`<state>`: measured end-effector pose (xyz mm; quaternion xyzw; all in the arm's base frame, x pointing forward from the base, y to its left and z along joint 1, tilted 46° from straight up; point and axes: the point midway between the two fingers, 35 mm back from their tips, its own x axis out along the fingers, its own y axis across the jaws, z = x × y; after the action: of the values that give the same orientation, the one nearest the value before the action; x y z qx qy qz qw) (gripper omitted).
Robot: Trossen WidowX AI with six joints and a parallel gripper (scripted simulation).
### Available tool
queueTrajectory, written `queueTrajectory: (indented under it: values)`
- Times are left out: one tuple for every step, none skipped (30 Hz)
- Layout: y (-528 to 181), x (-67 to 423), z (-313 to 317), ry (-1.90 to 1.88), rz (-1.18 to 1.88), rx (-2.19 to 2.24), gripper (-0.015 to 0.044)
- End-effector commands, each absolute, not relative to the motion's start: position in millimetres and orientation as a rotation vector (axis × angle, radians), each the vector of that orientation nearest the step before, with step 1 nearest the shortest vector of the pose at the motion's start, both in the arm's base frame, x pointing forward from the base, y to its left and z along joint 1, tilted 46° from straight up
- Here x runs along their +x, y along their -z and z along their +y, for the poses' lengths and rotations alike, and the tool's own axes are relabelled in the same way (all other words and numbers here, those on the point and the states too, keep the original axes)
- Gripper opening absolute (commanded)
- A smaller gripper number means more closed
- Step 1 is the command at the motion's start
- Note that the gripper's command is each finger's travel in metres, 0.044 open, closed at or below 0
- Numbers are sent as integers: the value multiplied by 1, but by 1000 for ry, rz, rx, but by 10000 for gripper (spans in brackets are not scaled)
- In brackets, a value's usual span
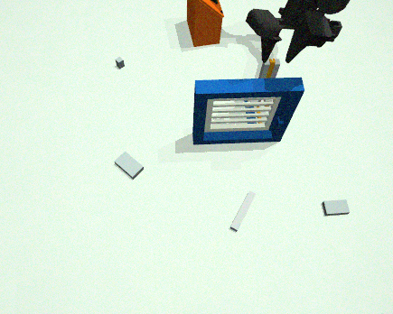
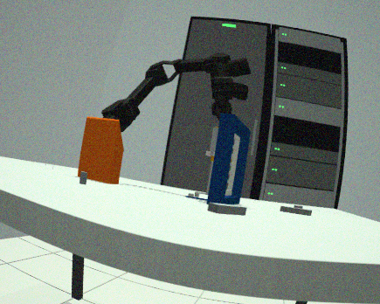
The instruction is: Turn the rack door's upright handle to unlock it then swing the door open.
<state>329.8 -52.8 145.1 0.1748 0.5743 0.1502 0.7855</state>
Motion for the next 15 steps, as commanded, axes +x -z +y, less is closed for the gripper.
queueTrajectory:
  values:
    - [-141, 327, -54, -364, 1303, 459, 286]
    - [-141, 326, -54, -373, 1318, 482, 286]
    - [-140, 325, -54, -382, 1333, 505, 286]
    - [-140, 324, -55, -391, 1347, 528, 286]
    - [-140, 323, -55, -399, 1361, 551, 286]
    - [-140, 322, -55, -408, 1375, 575, 286]
    - [-140, 321, -56, -417, 1387, 598, 286]
    - [-140, 320, -56, -426, 1400, 622, 286]
    - [-140, 320, -57, -435, 1412, 646, 286]
    - [-141, 319, -57, -444, 1423, 671, 286]
    - [-141, 319, -58, -453, 1434, 696, 286]
    - [-142, 318, -58, -461, 1444, 721, 286]
    - [-142, 318, -59, -469, 1454, 746, 286]
    - [-143, 317, -60, -476, 1462, 767, 286]
    - [-143, 317, -60, -480, 1466, 779, 286]
